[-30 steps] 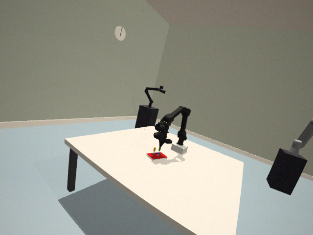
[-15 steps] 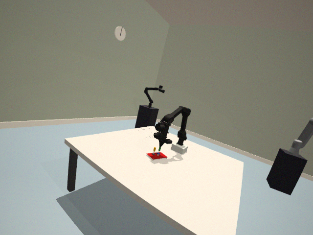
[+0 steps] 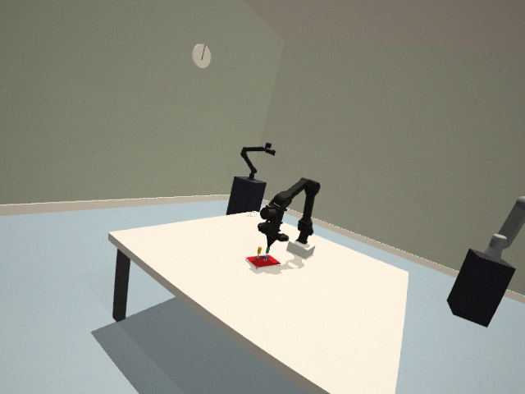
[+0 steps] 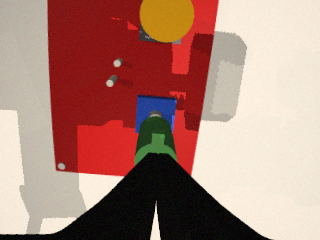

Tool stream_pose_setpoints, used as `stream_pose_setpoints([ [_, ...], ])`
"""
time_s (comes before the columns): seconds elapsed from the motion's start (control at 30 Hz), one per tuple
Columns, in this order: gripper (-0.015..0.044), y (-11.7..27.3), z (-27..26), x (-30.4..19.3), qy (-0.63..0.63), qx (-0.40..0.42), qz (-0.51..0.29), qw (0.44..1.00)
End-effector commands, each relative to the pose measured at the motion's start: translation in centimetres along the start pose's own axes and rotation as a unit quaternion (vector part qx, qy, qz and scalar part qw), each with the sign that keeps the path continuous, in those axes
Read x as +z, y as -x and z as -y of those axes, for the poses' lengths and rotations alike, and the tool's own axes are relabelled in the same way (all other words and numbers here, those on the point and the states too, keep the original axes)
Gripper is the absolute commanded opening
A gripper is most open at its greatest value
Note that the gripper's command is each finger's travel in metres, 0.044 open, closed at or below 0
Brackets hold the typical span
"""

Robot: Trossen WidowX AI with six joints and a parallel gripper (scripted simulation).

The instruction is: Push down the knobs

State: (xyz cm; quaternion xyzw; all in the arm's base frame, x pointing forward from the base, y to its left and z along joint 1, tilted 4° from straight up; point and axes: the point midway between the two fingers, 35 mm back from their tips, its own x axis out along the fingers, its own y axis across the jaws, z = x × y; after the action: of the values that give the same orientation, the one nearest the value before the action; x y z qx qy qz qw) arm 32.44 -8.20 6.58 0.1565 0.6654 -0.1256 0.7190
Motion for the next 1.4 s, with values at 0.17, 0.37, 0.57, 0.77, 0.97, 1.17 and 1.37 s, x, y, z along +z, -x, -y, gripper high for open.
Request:
stream_pose_setpoints([
  [0.17, 0.0, -1.4, -0.1, 0.1, -0.001, 0.001, -0.003, 1.0],
  [0.37, 0.0, -1.4, -0.1, 0.1, -0.001, 0.001, -0.003, 1.0],
  [0.57, 0.0, -1.6, -0.1, 0.1, -0.001, 0.001, -0.003, 1.0],
  [0.77, 0.0, -1.8, -0.1, 0.1, -0.001, 0.001, -0.003, 1.0],
  [0.97, 0.0, -1.8, -0.1, 0.1, -0.001, 0.001, -0.003, 1.0],
  [1.17, 0.0, -2.1, -0.1, 0.1, -0.001, 0.001, -0.003, 1.0],
  [1.37, 0.0, -2.1, -0.1, 0.1, -0.001, 0.001, -0.003, 1.0],
])
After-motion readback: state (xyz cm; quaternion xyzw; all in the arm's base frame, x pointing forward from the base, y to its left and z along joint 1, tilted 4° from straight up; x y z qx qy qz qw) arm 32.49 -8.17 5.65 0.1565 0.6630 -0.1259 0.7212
